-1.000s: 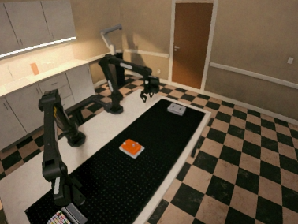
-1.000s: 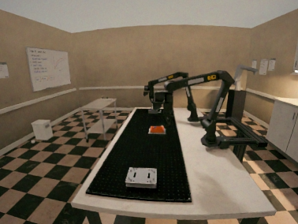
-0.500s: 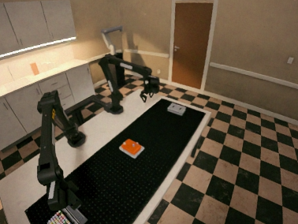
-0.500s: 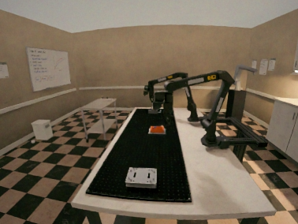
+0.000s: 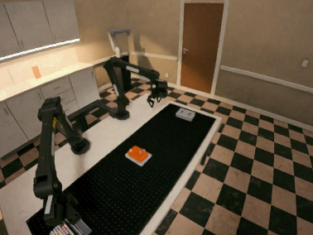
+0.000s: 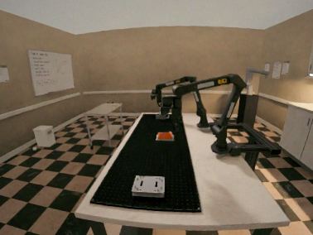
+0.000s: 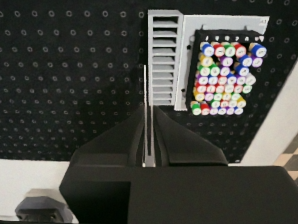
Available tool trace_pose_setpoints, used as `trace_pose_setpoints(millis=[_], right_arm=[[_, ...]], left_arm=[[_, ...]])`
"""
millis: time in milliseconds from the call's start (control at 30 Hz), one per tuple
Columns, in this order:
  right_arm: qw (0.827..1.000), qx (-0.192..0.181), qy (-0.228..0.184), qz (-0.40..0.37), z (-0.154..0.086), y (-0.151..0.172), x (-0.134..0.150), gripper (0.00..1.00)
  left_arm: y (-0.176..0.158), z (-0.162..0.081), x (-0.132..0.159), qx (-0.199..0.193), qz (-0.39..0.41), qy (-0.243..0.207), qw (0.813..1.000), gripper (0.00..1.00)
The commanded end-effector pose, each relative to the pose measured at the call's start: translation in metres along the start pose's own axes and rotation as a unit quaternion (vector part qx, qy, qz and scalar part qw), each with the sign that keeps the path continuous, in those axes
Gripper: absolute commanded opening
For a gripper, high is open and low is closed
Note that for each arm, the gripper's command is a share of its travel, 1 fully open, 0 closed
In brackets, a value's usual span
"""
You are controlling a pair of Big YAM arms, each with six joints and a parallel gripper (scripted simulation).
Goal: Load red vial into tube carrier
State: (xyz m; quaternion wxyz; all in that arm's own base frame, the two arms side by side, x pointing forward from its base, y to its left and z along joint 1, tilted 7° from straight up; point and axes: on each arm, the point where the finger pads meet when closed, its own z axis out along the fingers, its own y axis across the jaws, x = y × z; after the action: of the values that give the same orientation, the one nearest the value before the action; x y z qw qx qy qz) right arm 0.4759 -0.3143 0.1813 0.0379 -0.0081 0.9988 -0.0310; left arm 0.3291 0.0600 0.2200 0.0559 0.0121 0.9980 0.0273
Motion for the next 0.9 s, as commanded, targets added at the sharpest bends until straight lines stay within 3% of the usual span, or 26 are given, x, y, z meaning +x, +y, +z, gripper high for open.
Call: trace_pose_setpoints(millis=[0,333,533,733,767,867], right_arm=[[1.000,0.007,-0.012,-0.001,-0.011,-0.019,-0.010,0.07],[1.000,0.007,-0.011,-0.001,-0.011,-0.038,-0.011,0.07],[1.000,-0.003,0.000,-0.010,0.002,-0.020,-0.010,0.07],[1.000,0.003,-0.006,0.000,-0.005,-0.026,0.000,0.07],[1.000,0.009,-0.014,-0.002,-0.013,-0.028,-0.009,0.07],[1.000,0.005,-0.009,-0.001,-0.006,-0.024,-0.002,0.07]], left_arm=[[0.005,-0.017,-0.020,-0.003,0.005,-0.016,1.000,1.00],[0.005,-0.017,-0.020,-0.003,0.005,-0.016,1.000,1.00],[0.005,-0.017,-0.020,-0.003,0.005,-0.016,1.000,1.00],[0.005,-0.017,-0.020,-0.003,0.005,-0.016,1.000,1.00],[0.005,-0.017,-0.020,-0.003,0.005,-0.016,1.000,1.00],[0.005,-0.017,-0.020,-0.003,0.005,-0.016,1.000,1.00]])
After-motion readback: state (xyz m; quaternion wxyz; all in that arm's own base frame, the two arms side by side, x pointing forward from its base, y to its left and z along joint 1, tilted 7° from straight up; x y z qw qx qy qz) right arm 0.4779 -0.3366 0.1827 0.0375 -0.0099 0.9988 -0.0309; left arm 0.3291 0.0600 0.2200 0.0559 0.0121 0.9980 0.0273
